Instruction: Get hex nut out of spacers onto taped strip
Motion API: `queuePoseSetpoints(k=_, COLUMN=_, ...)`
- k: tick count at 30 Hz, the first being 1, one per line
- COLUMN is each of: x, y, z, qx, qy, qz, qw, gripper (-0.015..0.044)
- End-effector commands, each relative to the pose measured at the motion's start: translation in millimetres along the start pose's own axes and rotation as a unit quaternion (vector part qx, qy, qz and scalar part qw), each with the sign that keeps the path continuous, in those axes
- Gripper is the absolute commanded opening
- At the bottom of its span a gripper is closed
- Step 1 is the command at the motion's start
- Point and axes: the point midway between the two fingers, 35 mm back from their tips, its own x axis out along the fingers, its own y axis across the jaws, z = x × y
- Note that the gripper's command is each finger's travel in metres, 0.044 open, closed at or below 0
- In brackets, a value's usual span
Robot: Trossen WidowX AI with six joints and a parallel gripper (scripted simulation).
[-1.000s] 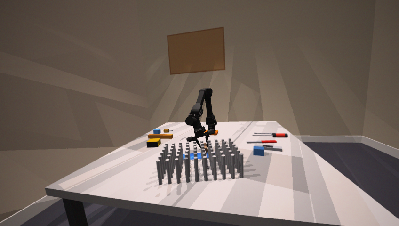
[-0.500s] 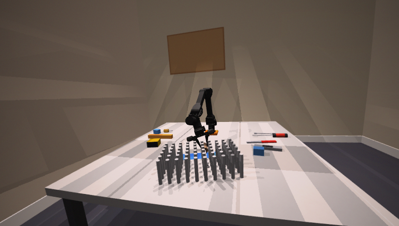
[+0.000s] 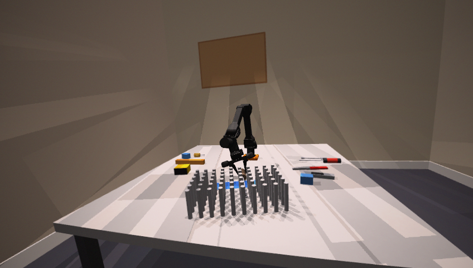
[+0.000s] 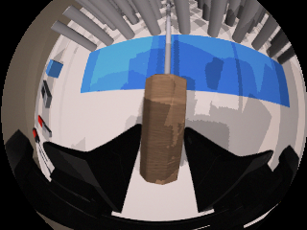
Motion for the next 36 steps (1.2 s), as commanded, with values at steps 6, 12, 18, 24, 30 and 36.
queuePoseSetpoints(k=6, x=-2.8, y=1.0, z=-5.7, qx=-0.002, qy=-0.001, qz=0.002, qw=1.000, gripper=0.0000)
queuePoseSetpoints(k=12, x=-4.4, y=1.0, z=-9.5, qx=-0.002, qy=-0.001, qz=0.002, qw=1.000, gripper=0.0000)
queuePoseSetpoints(k=18, x=-5.9, y=0.9, z=-13.2, qx=-0.002, qy=0.000, qz=0.002, qw=1.000, gripper=0.0000)
queuePoseSetpoints(k=24, x=-7.5, y=0.9, z=-16.9, qx=-0.002, qy=0.000, qz=0.002, qw=1.000, gripper=0.0000)
queuePoseSetpoints(k=30, x=-9.1, y=0.8, z=-20.8, qx=-0.002, qy=0.000, qz=0.002, qw=1.000, gripper=0.0000)
queuePoseSetpoints(k=36, x=-10.7, y=0.8, z=-24.8, qx=-0.002, qy=0.000, qz=0.002, qw=1.000, gripper=0.0000)
